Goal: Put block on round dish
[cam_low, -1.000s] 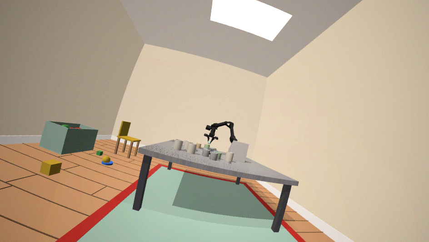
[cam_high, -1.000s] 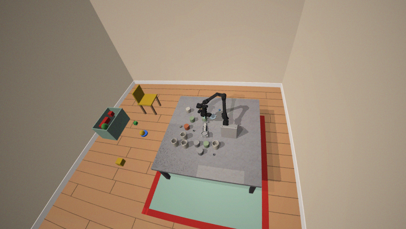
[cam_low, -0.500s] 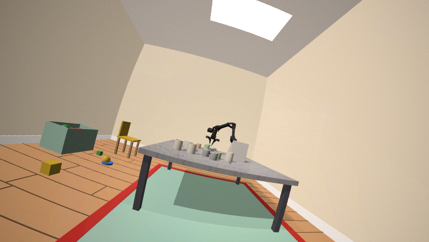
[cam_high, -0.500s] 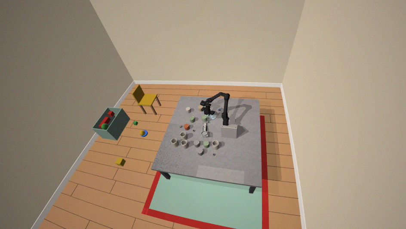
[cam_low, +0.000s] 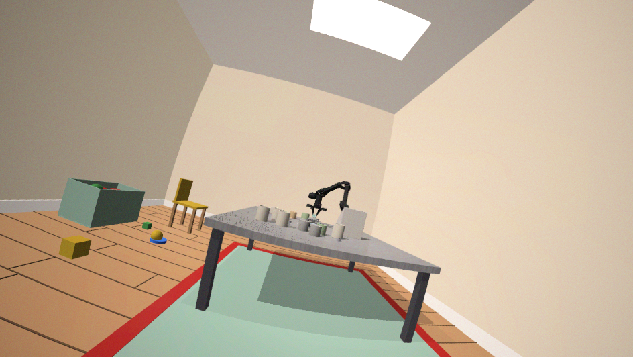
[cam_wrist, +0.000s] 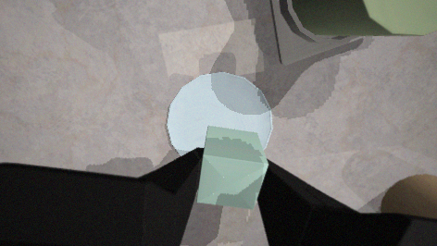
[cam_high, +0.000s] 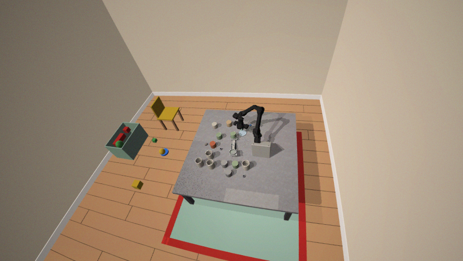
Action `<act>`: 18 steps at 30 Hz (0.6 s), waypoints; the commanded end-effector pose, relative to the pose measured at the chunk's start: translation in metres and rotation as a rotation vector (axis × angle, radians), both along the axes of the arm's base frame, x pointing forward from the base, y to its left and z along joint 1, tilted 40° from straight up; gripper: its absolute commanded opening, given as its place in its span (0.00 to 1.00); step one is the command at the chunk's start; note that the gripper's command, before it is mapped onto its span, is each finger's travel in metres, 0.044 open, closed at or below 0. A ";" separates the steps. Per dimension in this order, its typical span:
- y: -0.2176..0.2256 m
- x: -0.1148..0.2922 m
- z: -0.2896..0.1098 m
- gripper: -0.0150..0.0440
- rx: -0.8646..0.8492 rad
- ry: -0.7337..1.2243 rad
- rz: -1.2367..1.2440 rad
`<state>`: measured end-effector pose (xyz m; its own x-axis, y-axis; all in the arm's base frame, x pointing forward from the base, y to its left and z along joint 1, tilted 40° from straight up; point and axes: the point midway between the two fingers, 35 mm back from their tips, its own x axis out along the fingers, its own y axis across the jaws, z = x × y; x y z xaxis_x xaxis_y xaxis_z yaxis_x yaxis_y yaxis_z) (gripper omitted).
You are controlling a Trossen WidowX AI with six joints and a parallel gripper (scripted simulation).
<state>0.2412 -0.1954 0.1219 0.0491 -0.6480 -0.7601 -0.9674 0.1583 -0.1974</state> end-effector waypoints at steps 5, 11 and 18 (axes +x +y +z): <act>-0.012 -0.003 -0.010 0.25 -0.006 0.014 0.003; -0.030 -0.003 -0.031 0.25 -0.007 0.015 0.003; -0.032 -0.003 -0.034 0.25 -0.008 0.015 0.003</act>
